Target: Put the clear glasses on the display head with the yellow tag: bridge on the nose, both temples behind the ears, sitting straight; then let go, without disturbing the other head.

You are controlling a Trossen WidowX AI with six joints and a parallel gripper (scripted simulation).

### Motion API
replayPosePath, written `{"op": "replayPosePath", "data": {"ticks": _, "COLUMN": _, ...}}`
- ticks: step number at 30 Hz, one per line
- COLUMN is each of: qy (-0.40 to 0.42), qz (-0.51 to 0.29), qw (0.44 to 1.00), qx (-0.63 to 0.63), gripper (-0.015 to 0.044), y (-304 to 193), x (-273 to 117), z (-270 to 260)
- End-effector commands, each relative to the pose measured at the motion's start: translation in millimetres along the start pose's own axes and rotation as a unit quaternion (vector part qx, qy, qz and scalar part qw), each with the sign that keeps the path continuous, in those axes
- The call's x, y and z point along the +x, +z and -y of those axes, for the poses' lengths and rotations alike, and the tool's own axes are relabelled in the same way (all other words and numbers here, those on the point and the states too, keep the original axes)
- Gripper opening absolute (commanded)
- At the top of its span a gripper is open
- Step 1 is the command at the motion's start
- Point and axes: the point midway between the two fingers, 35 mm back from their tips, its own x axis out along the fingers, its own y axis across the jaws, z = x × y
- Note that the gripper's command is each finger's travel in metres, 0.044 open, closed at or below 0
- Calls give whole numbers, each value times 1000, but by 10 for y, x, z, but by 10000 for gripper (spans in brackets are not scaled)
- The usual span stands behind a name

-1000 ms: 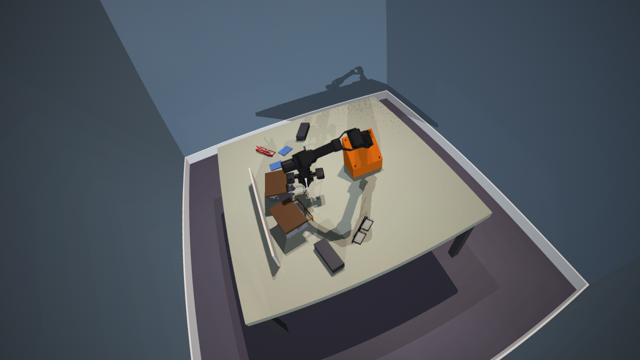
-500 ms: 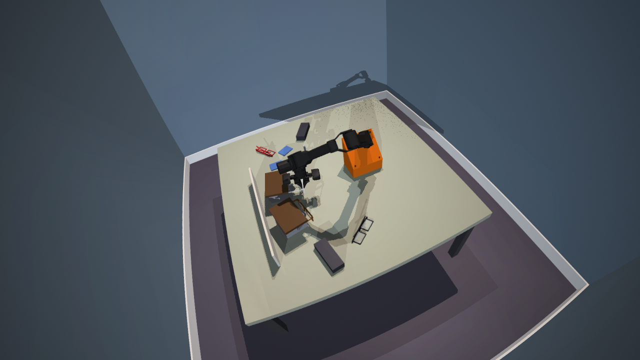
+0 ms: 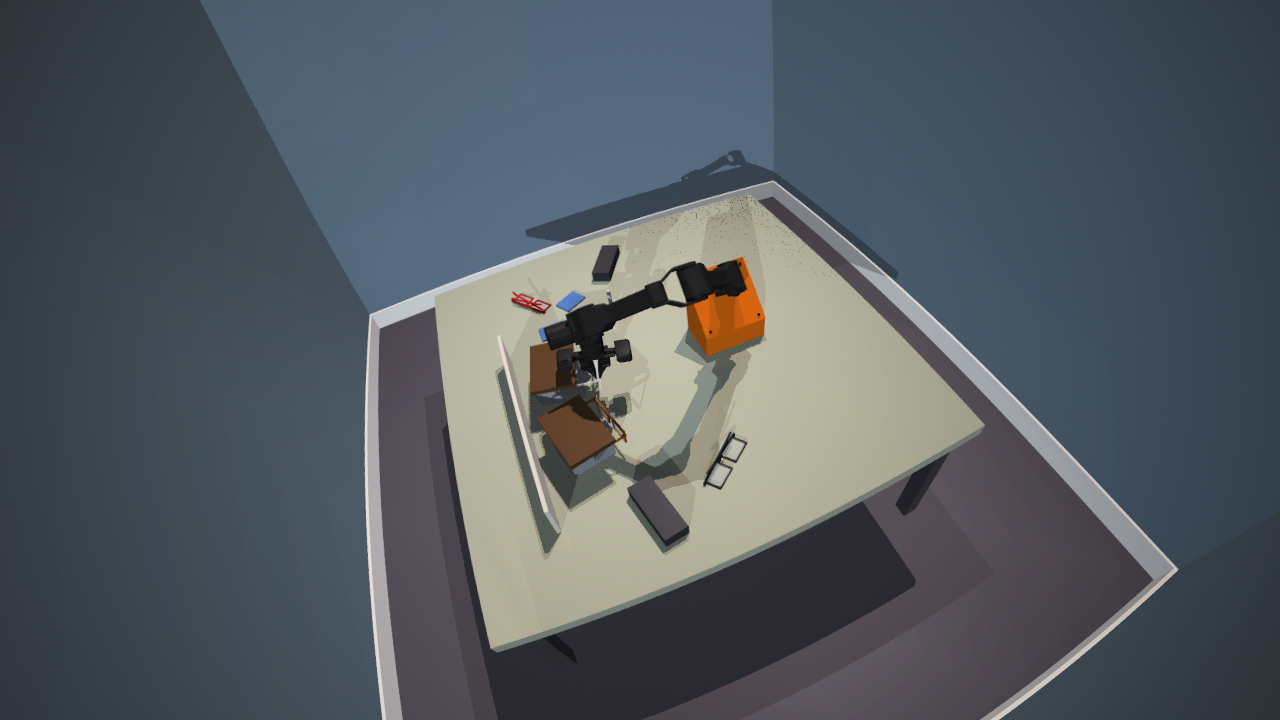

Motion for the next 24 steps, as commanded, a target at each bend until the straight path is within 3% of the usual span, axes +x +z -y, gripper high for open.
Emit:
{"op": "replayPosePath", "data": {"ticks": 1, "qy": 4, "qz": -1, "qw": 1000, "qx": -2, "gripper": 0, "y": -6, "x": -14, "z": -79}}
{"op": "replayPosePath", "data": {"ticks": 24, "qy": 4, "qz": -1, "qw": 1000, "qx": -2, "gripper": 0, "y": -10, "x": -5, "z": -209}}
